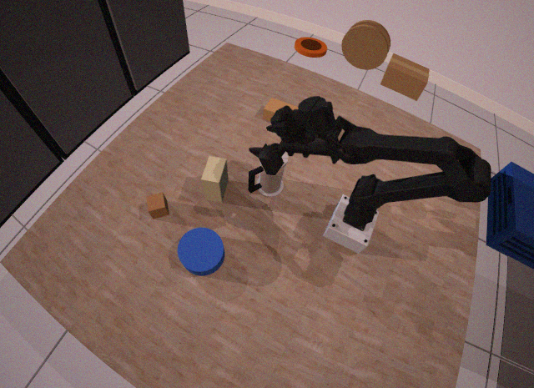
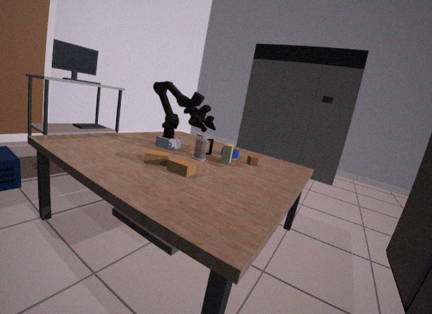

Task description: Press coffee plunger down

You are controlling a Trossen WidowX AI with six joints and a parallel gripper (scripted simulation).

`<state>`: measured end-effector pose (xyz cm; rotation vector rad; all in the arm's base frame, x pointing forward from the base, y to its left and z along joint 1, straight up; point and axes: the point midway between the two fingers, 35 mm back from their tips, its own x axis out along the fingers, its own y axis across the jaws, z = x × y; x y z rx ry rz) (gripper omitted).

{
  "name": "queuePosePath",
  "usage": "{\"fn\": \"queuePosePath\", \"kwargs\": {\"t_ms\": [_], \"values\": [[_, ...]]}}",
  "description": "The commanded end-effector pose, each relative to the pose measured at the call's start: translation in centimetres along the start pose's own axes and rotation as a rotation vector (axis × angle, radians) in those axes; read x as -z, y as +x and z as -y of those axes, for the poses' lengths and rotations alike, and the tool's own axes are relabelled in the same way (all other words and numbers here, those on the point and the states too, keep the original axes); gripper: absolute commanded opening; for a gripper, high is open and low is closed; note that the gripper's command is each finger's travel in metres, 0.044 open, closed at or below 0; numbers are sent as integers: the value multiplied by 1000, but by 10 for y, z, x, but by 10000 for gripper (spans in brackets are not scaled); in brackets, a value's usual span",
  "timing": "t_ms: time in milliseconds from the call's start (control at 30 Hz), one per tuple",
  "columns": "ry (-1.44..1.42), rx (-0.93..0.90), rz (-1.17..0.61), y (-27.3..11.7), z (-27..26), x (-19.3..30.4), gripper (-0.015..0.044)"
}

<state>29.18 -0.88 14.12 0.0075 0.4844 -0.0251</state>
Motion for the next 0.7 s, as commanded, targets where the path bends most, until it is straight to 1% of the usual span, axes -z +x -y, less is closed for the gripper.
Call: {"fn": "queuePosePath", "kwargs": {"t_ms": [0,233,667], "values": [[0,0,-1,-9,0,-9,440],[-2,-1,-24,-73,-2,-45,440],[-2,-1,-24,-74,-2,-43,440]]}}
